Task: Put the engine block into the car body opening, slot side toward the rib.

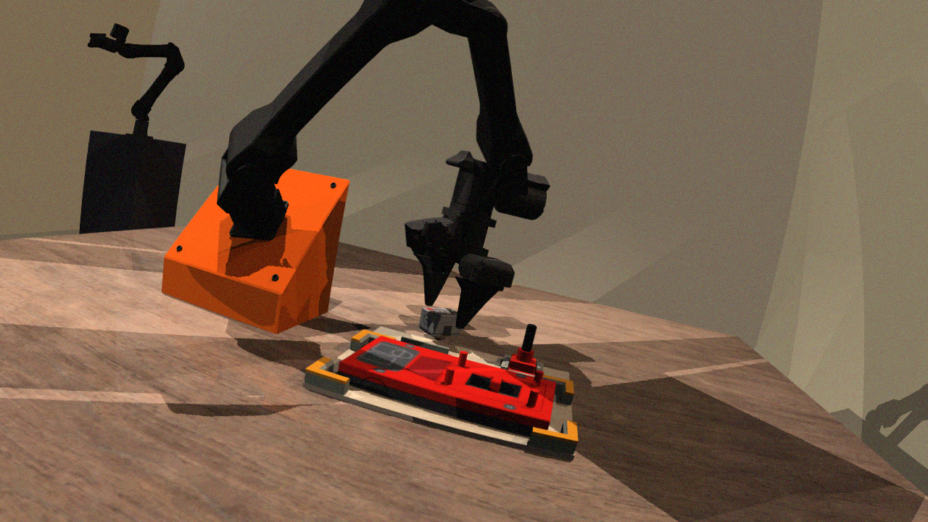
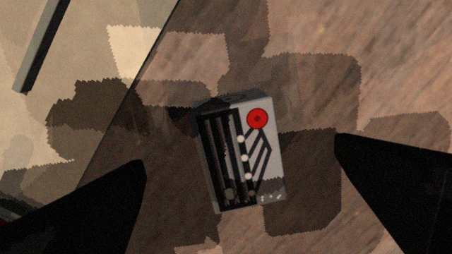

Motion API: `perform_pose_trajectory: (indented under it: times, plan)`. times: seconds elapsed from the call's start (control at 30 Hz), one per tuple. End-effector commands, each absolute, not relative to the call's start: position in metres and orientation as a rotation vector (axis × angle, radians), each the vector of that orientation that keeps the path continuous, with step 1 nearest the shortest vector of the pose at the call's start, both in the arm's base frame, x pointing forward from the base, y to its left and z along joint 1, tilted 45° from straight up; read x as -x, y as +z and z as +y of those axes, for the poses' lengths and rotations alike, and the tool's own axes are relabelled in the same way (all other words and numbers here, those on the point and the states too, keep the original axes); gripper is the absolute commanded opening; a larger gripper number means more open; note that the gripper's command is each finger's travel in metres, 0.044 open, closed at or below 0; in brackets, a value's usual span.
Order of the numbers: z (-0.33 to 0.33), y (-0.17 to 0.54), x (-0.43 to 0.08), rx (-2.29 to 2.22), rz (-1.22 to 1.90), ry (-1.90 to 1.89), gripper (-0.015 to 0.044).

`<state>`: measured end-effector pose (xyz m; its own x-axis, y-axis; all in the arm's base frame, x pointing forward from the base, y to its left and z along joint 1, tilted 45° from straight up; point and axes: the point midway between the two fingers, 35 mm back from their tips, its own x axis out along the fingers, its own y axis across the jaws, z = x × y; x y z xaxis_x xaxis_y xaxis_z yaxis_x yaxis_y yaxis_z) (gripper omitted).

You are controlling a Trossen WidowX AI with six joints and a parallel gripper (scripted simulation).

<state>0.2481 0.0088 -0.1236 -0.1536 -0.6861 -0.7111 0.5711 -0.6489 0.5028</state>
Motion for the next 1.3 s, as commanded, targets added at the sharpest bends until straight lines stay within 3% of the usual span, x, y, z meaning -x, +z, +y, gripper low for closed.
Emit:
perform_pose_trajectory:
  times: [0.0, 0.33, 0.57, 0.7, 1.27]
  plan:
    - [0.006, -0.127, -0.247, -1.248, -0.146, -1.9, 0.0414]
    - [0.006, -0.127, -0.247, -1.248, -0.146, -1.9, 0.0151]
    - [0.006, -0.127, -0.247, -1.248, -0.146, -1.9, 0.0105]
    - [0.009, -0.124, -0.248, -1.248, -0.142, -1.898, 0.0]
    - [0.047, -0.089, -0.259, -1.246, -0.1, -1.872, 0.0]
